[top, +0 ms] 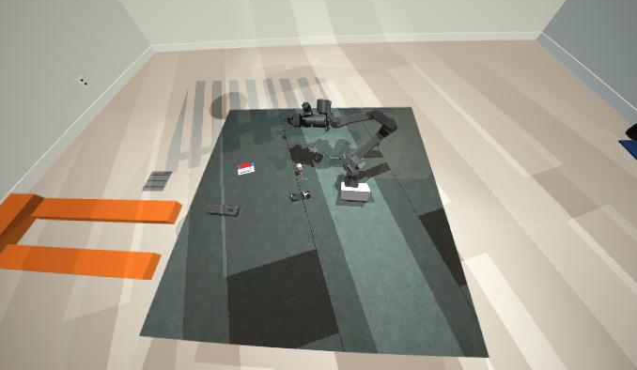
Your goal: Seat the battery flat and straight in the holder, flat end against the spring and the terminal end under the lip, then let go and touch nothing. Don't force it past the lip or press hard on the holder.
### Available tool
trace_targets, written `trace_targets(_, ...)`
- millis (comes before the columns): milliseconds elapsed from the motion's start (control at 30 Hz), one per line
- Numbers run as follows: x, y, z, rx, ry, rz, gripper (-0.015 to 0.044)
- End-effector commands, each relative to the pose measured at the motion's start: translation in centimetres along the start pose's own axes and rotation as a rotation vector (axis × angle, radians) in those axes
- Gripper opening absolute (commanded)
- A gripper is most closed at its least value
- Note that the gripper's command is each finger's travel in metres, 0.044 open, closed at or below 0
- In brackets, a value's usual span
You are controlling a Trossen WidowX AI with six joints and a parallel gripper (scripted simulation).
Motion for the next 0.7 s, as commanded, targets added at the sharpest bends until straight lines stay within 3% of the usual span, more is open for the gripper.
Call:
trace_targets(0,0.1,-0.2,0.1,0.017,-0.002,0.010,0.0374)
trace_targets(200,2.0,-6.5,2.4,0.547,-0.156,0.236,0.0216)
trace_targets(333,3.4,-10.1,1.7,0.876,-0.372,0.254,0.0111)
trace_targets(467,4.3,-11.7,0.0,1.097,-0.631,0.138,0.0006)
trace_targets(667,5.3,-11.5,-0.6,1.143,-0.842,-0.029,0.0000)
Point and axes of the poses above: the point midway between the two fingers, 35 mm back from their tips, its own z axis out along the fingers, its own x axis across the jaws, y = z × x, the point moved 5 cm from there along -z, back along the fingers, and after that the axes turned 3 degrees about -z, right-handed, at the moved point
